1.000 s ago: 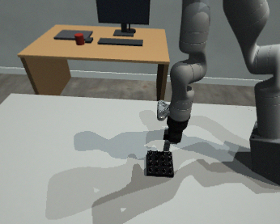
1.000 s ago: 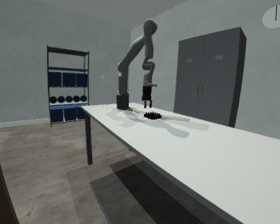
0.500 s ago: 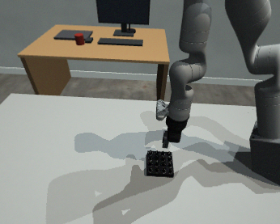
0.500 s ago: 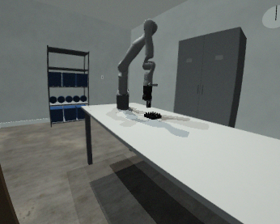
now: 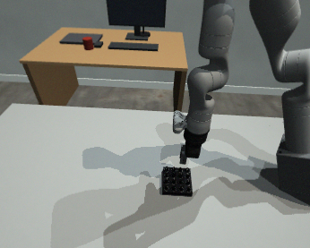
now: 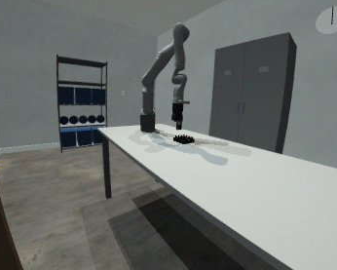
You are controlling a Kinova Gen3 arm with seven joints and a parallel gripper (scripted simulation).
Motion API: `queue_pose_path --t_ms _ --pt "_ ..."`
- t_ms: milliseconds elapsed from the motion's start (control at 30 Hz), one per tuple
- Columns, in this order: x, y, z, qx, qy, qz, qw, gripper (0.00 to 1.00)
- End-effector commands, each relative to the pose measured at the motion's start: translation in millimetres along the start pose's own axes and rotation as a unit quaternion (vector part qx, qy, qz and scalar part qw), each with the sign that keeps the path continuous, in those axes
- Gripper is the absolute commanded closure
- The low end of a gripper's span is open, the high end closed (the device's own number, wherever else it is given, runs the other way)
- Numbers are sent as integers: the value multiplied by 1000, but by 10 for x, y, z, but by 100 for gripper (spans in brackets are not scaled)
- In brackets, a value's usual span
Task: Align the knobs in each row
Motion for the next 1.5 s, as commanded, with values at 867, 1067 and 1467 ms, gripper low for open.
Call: queue_pose_path --t_ms 867,1067,1467 --pt "-4 4 -32 0 0 0 1000 54" --pt "-4 6 -71 0 0 0 1000 54" --pt "-6 10 -172 0 0 0 1000 54"
Point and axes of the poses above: the point where the finger pads meet when closed, its own z axis back along the fingers, its own x axis across the jaws, y = z × x, the point moved 10 cm from there along z, back along the fingers, and after that the axes turned 6 degrees about -z, right-handed, at the moved point
